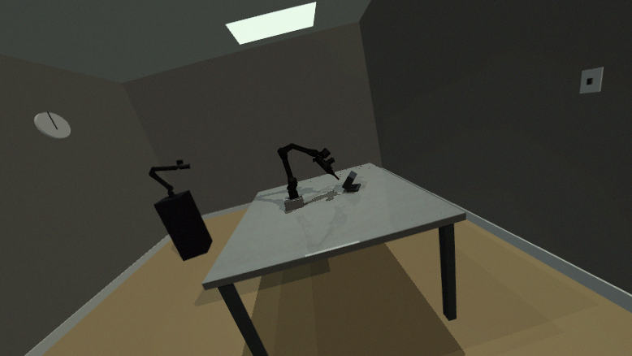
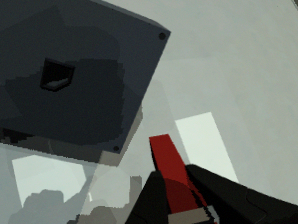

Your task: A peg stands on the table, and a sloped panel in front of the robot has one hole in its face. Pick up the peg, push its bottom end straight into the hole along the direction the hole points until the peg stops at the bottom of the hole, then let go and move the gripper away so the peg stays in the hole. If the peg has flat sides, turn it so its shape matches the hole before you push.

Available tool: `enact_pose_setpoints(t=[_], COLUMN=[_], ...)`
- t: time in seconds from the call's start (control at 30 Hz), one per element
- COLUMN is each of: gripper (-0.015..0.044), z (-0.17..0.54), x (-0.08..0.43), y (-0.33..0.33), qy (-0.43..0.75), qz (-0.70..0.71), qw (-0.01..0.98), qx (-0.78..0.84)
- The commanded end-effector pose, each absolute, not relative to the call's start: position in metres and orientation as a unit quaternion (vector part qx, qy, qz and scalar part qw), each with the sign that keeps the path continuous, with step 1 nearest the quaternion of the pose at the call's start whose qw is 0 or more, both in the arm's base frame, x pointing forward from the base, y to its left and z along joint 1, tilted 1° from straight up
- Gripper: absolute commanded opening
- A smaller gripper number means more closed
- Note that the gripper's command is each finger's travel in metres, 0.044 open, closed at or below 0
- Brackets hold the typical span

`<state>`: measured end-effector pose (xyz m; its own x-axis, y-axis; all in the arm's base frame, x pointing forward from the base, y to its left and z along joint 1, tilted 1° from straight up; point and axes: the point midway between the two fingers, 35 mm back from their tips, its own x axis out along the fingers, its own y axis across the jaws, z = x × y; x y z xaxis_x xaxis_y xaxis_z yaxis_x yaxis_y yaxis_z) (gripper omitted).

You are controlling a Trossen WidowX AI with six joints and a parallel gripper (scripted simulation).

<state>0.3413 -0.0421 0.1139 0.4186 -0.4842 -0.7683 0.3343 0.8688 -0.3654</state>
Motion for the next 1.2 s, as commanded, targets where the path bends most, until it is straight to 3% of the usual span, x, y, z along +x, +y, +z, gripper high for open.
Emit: enact_pose_setpoints(t=[0.0, 1.17], gripper=[0.0000, 0.0000], z=[0.115, 0.125], x=[0.341, 0.346], y=[-0.038, 0.005], qy=[0.469, 0.368], qz=[-0.254, -0.295], qw=[0.843, 0.881], qx=[-0.067, 0.042])
